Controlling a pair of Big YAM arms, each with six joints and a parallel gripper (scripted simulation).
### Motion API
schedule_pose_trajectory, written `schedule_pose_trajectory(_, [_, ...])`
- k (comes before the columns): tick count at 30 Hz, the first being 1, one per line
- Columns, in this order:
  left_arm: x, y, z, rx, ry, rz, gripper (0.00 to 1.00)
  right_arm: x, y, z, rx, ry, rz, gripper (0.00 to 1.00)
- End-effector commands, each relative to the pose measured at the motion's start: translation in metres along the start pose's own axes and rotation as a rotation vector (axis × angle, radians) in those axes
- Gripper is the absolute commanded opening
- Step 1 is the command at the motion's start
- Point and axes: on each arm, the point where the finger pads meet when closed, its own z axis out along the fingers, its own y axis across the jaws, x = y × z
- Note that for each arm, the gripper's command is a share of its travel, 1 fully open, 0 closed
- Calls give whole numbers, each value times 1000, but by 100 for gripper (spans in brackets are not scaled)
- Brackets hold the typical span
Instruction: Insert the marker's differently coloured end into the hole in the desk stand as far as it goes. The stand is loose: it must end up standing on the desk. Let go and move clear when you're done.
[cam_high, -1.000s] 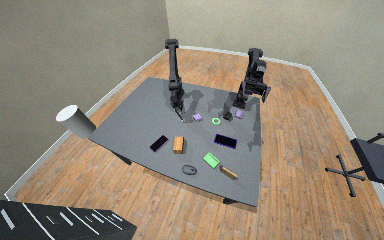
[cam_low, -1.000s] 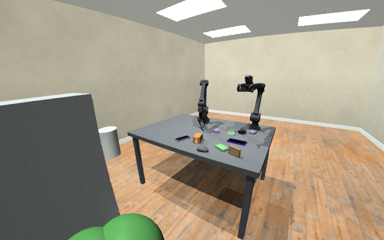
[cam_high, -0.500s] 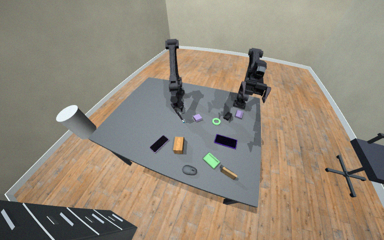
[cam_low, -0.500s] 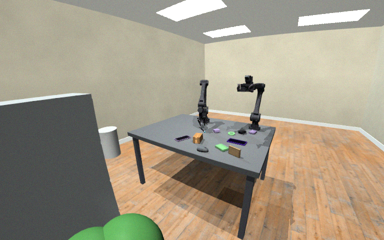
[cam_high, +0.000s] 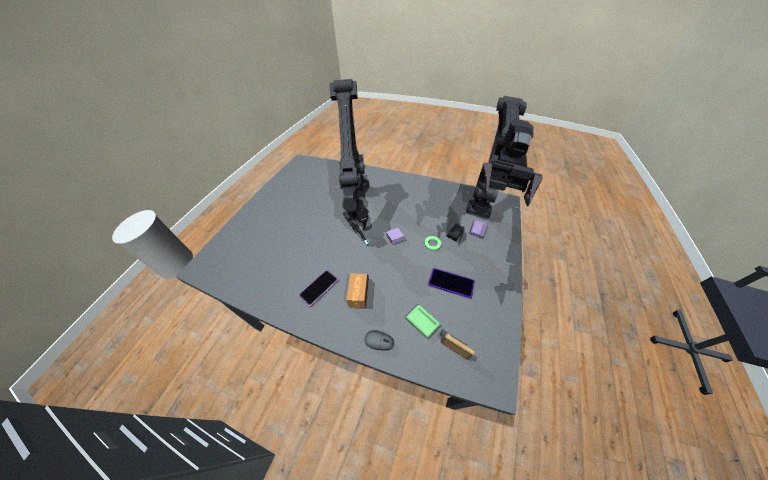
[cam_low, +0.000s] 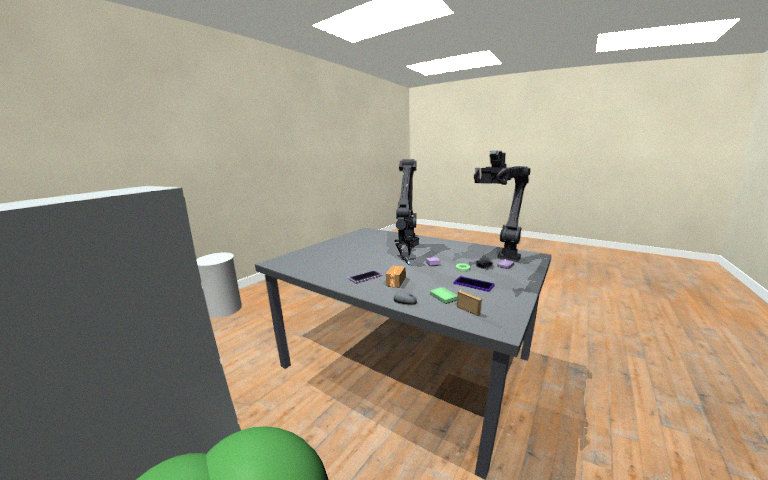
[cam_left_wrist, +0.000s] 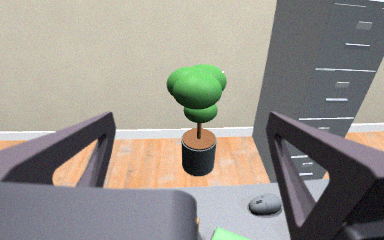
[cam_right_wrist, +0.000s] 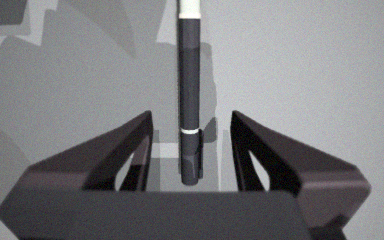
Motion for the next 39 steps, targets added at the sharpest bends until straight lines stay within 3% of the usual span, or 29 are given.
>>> schedule_pose_trajectory(1, [-5, -4, 1, 10, -16, -8, 100, -1, 3, 15, 1, -5, -1, 49])
schedule_pose_trajectory(7, [-5, -4, 1, 10, -16, -8, 100, -33, -8, 13, 21, -58, -8, 49])
schedule_pose_trajectory(16, [-5, -4, 1, 10, -16, -8, 100, -23, -6, 18, 15, -39, -7, 49])
schedule_pose_trajectory(17, [-5, -4, 1, 10, -16, -8, 100, -31, -9, 15, 20, -54, -9, 0])
schedule_pose_trajectory(39, [-5, -4, 1, 10, -16, -8, 100, -33, -7, -5, 20, -53, -12, 0])
